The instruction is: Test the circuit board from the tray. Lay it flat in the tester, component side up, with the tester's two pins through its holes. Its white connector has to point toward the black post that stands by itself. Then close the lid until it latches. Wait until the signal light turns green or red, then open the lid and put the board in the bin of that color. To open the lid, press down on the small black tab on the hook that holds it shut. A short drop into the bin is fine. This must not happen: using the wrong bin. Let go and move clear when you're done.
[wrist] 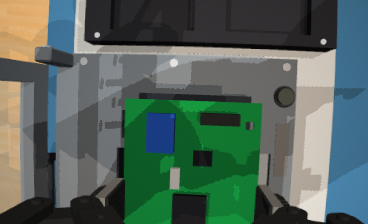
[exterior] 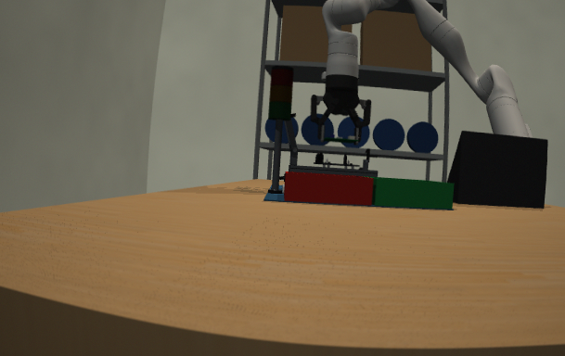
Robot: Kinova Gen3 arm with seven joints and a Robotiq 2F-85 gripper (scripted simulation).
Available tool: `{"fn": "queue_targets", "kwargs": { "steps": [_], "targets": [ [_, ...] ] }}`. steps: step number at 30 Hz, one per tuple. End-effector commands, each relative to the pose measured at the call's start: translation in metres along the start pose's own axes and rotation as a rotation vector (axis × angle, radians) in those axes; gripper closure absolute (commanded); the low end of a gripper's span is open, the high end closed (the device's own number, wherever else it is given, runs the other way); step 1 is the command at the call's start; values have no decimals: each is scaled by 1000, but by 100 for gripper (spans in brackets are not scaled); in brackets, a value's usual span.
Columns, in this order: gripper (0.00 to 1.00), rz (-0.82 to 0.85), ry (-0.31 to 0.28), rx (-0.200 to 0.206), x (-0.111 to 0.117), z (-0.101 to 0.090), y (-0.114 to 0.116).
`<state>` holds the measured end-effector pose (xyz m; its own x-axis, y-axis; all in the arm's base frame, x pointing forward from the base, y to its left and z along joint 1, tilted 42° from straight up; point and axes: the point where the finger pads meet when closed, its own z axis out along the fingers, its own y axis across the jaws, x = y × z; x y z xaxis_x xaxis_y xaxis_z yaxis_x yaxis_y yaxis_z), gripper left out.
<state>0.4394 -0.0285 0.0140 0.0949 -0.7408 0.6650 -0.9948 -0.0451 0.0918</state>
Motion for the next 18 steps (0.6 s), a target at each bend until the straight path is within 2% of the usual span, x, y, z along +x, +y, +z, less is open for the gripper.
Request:
{"fn": "queue_targets", "kwargs": {
  "steps": [1, 18],
  "targets": [
    [23, -1, 1, -3, 0, 5, 1],
    [23, -1, 1, -3, 0, 31, 1]
  ]
}}
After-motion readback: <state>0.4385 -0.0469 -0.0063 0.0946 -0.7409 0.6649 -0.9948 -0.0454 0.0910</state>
